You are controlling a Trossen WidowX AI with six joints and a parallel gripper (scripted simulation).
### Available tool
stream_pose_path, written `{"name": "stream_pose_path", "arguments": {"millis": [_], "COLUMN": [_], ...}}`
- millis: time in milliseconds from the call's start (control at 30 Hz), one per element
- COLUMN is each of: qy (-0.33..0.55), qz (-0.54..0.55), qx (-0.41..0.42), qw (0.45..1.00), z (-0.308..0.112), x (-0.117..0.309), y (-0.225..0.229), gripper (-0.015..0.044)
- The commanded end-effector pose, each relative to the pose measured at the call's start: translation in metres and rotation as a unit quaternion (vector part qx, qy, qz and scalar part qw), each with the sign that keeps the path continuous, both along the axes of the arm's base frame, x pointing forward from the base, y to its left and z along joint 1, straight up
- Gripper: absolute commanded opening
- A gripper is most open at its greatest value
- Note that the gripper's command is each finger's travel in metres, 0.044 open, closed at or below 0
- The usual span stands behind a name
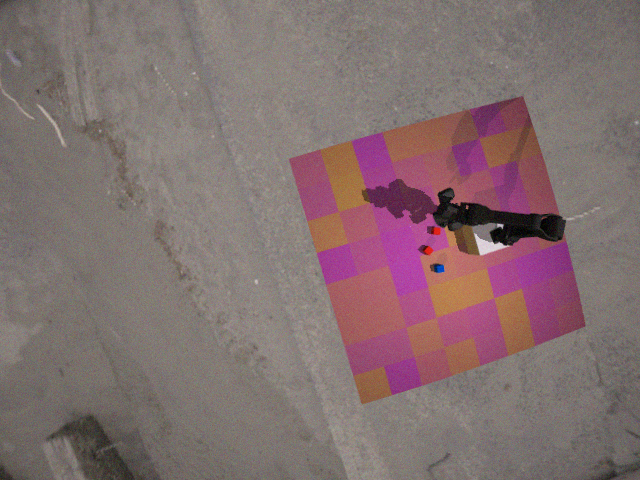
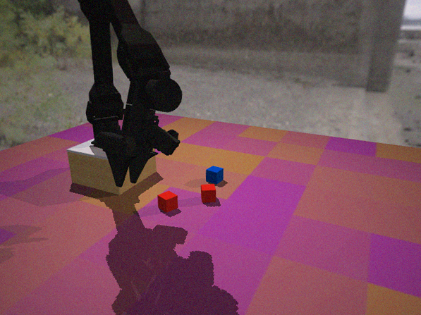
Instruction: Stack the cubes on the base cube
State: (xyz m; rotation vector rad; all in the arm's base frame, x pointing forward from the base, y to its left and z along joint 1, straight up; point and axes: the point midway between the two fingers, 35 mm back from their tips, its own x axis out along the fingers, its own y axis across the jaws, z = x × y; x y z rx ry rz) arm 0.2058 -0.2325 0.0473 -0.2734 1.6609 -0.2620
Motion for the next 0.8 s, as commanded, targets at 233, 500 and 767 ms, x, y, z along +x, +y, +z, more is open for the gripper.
{"name": "stream_pose_path", "arguments": {"millis": [233, 500, 767], "qy": [0.037, 0.037, 0.037], "qz": [0.497, 0.497, 0.497], "qx": [0.159, 0.159, 0.159], "qw": [0.852, 0.852, 0.852], "z": [0.022, 0.022, 0.022], "x": [0.035, 0.035, 0.035], "y": [0.097, 0.097, 0.097], "gripper": [0.0265, 0.0265, 0.0265]}}
